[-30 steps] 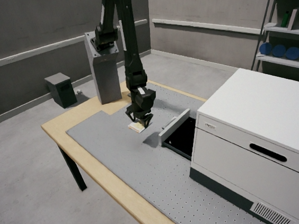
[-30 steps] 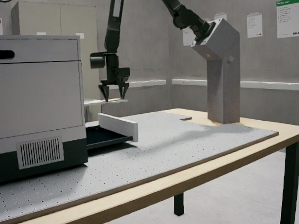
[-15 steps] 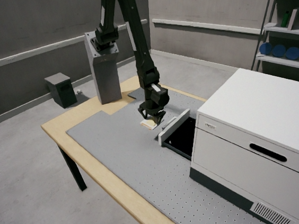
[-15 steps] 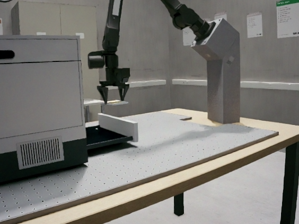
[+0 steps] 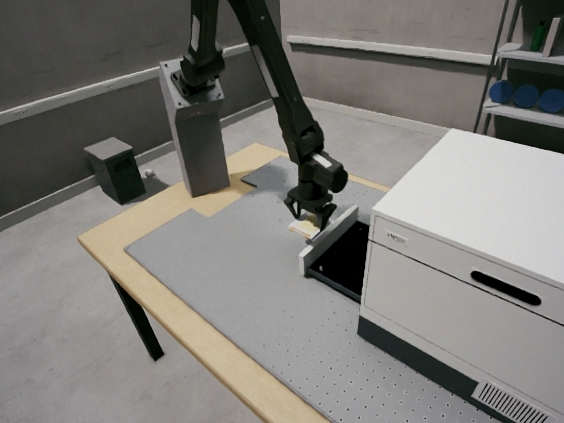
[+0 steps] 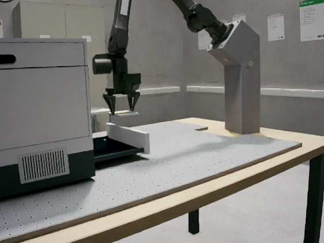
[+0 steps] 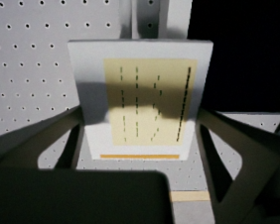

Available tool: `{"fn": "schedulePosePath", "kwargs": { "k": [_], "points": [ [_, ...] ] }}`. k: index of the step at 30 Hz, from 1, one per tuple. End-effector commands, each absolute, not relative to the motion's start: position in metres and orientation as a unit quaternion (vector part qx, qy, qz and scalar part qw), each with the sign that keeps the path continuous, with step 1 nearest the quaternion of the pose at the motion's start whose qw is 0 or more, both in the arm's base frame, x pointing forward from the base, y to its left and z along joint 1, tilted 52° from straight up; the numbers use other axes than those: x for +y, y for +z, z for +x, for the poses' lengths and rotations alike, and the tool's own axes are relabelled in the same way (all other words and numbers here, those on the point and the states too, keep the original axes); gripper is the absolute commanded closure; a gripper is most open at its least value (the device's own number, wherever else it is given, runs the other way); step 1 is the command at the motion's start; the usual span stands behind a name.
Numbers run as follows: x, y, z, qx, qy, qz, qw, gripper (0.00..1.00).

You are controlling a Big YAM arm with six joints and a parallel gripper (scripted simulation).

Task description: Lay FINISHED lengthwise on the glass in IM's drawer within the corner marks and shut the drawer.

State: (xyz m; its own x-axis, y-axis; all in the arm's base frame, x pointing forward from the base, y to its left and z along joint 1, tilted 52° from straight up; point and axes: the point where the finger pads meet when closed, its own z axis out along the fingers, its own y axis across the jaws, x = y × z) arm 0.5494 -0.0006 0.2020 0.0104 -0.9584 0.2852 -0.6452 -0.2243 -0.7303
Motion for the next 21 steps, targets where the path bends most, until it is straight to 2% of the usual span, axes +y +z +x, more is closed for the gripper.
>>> {"fn": "schedulePosePath", "kwargs": {
  "k": [1,15,21],
  "points": [
    [0.024,0.209,0.562,0.590,-0.380,-0.679,0.214,0.22],
    [0.080,0.219,0.580,0.589,-0.381,-0.679,0.215,0.22],
    [0.067,0.236,0.580,0.595,-0.392,-0.666,0.223,0.22]
  ]
}}
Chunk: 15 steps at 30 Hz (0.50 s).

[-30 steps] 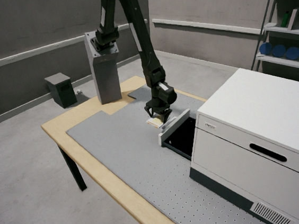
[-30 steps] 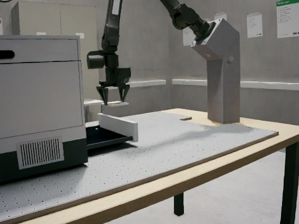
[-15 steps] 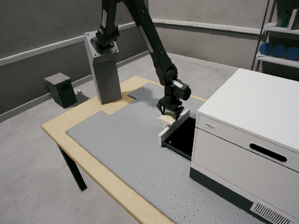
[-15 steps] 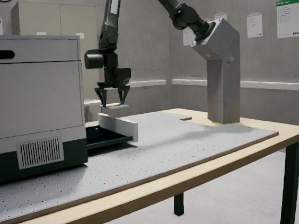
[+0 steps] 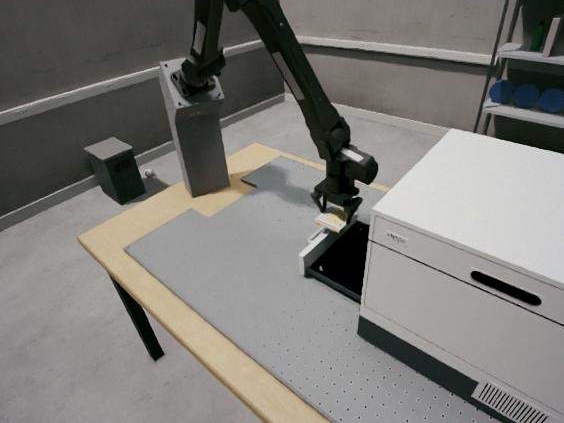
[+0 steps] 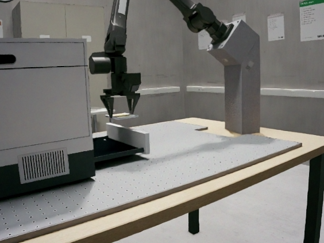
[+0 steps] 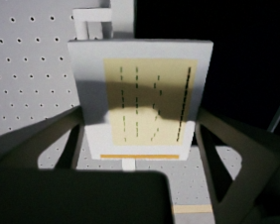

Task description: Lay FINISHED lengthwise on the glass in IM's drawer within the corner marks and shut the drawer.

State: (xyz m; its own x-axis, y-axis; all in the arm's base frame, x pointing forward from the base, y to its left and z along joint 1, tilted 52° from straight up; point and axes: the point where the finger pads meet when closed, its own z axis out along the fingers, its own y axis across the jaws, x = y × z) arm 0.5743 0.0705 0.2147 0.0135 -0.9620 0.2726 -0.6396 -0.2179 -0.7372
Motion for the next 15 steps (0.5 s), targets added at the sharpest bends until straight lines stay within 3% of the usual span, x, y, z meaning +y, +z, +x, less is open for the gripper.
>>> {"fn": "schedulePosePath", "kwargs": {
  "k": [1,15],
  "points": [
    [0.072,0.225,0.577,0.589,-0.388,-0.675,0.218,0.22],
    [0.069,0.220,0.585,0.595,-0.383,-0.675,0.211,0.22]
  ]
}}
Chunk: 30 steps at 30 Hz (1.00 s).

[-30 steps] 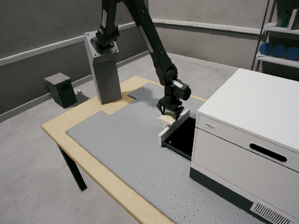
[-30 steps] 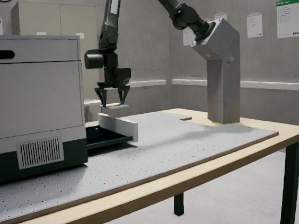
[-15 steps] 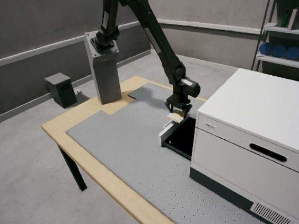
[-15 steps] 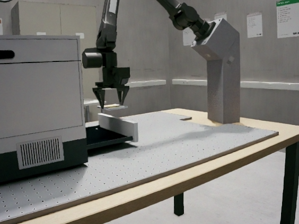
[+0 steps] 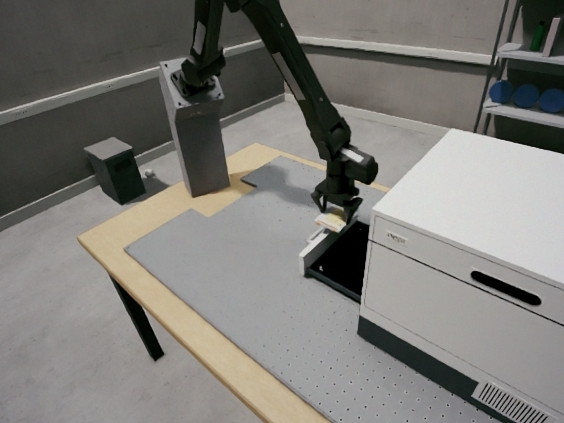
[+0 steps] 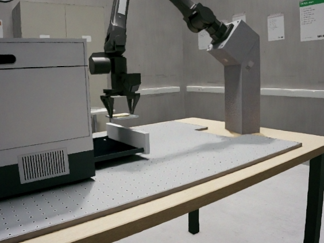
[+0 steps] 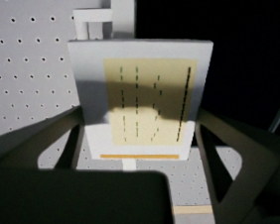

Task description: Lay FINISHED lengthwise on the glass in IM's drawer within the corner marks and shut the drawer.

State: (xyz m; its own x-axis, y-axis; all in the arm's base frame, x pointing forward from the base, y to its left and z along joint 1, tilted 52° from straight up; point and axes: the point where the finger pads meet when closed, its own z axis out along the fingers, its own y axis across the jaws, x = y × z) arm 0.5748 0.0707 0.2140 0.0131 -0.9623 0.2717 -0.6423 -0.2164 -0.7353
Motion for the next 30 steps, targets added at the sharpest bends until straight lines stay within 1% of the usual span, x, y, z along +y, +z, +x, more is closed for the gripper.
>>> {"fn": "schedulePosePath", "kwargs": {
  "k": [1,6,26,27,30],
  "points": [
    [0.069,0.221,0.587,0.595,-0.383,-0.675,0.211,0.22],
    [0.067,0.232,0.592,0.594,-0.388,-0.671,0.216,0.22],
    [0.069,0.231,0.613,0.591,-0.384,-0.678,0.209,0.22],
    [0.072,0.258,0.610,0.587,-0.396,-0.669,0.226,0.22],
    [0.071,0.233,0.618,0.590,-0.384,-0.678,0.209,0.22]
  ]
}}
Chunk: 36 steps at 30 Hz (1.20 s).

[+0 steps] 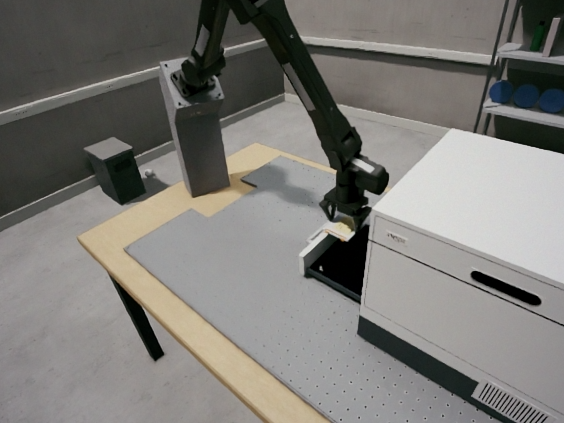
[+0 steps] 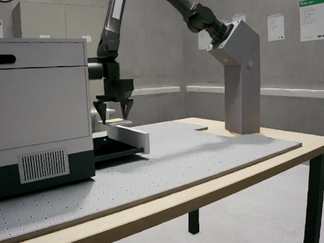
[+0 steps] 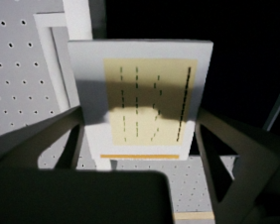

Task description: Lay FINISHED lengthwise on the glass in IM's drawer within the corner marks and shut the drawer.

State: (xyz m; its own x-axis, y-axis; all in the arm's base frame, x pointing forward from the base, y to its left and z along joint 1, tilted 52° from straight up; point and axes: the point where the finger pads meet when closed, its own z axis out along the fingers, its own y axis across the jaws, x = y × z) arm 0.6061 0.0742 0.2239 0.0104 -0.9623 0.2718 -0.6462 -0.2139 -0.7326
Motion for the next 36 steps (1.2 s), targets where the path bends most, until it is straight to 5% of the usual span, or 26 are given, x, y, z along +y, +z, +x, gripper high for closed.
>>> {"fn": "schedulePosePath", "kwargs": {
  "k": [1,36],
  "points": [
    [0.071,0.234,0.620,0.591,-0.385,-0.678,0.210,0.22],
    [0.074,0.252,0.635,0.588,-0.391,-0.673,0.219,0.22]
  ]
}}
